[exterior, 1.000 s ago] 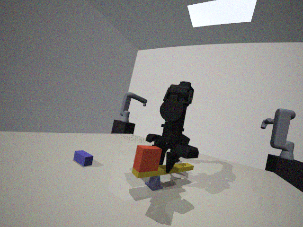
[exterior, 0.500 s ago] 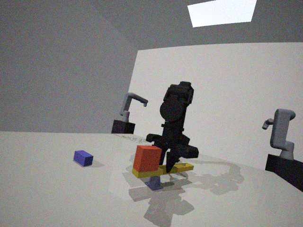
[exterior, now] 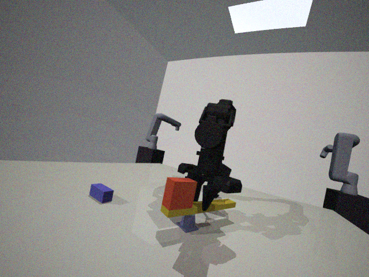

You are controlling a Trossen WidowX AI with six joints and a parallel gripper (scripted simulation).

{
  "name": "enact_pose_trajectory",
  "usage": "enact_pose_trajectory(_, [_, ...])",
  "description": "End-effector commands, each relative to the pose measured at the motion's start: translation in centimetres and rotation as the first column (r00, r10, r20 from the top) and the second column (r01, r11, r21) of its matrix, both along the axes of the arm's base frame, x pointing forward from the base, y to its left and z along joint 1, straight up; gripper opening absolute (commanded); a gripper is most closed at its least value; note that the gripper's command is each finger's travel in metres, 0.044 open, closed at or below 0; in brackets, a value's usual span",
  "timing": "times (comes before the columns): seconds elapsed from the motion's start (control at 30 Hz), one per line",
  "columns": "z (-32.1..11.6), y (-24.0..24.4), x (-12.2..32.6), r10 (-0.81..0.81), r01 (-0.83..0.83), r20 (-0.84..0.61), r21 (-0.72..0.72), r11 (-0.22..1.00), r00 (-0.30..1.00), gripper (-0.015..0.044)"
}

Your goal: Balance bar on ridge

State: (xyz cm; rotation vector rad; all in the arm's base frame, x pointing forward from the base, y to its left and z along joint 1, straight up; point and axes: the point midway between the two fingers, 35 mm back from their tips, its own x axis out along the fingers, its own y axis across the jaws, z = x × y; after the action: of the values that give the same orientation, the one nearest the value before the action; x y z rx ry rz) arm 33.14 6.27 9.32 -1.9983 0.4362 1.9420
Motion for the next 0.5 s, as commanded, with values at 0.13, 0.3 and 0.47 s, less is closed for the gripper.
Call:
enact_pose_trajectory(0.13, [0.0,0.0,0.0,0.0,0.0,0.0,0.0,1.0,1.0,0.0172])
enact_pose_trajectory(0.3, [0.0,0.0,0.0,0.0,0.0,0.0,0.0,1.0,1.0,0.0173])
enact_pose_trajectory(0.47, [0.0,0.0,0.0,0.0,0.0,0.0,0.0,1.0,1.0,0.0185])
